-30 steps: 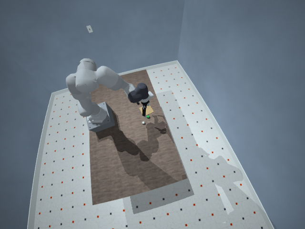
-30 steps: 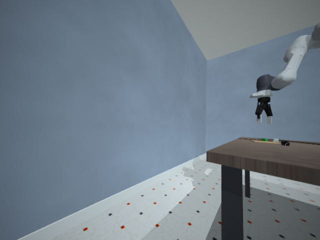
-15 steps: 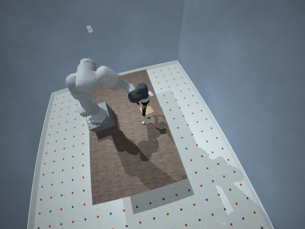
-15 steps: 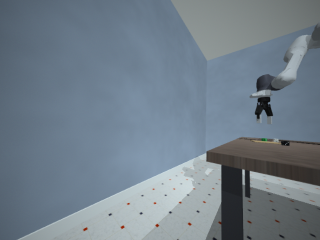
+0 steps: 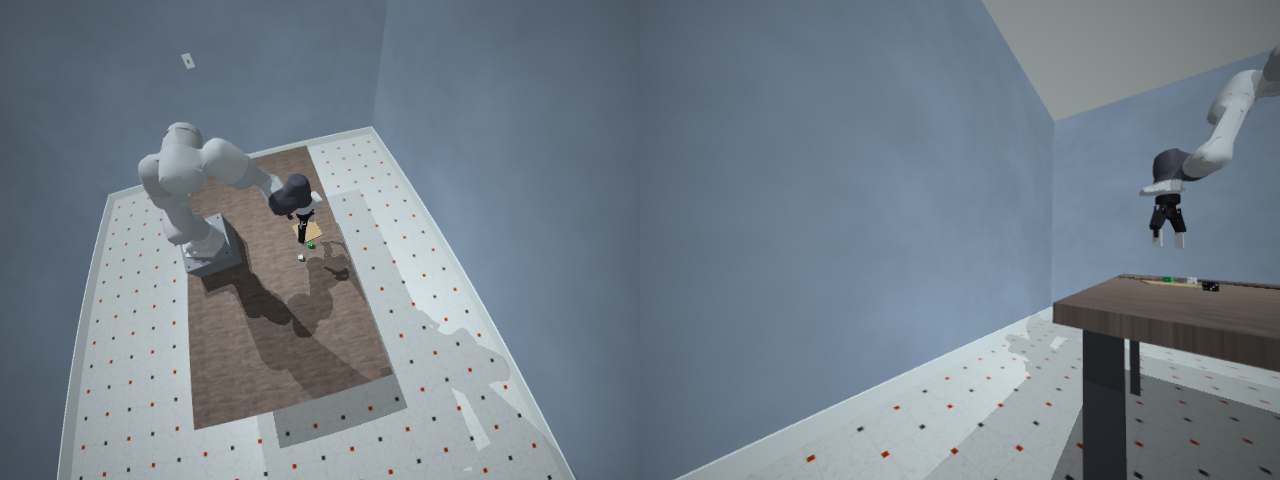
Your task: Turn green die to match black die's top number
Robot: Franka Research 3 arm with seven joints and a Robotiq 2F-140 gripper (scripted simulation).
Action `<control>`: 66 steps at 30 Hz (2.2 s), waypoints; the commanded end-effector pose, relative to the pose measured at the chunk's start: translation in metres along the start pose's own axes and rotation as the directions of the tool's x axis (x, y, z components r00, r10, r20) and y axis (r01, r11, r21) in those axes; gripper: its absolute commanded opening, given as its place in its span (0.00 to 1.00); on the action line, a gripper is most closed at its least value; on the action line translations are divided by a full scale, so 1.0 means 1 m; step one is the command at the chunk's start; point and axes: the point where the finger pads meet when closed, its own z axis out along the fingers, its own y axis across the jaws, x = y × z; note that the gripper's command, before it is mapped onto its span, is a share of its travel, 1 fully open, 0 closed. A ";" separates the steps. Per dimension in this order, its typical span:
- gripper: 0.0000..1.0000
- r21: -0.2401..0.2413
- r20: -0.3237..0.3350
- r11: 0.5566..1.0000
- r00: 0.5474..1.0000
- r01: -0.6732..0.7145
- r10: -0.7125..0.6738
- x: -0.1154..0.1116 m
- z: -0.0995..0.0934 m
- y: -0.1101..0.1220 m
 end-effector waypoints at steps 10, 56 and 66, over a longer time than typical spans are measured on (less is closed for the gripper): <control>1.00 0.000 -0.001 0.951 0.951 -0.308 0.308 0.001 0.003 0.000; 1.00 0.002 -0.002 0.373 0.373 -0.928 0.928 0.002 0.012 0.000; 1.00 0.003 -0.001 0.187 0.187 -0.982 0.982 0.002 0.015 0.000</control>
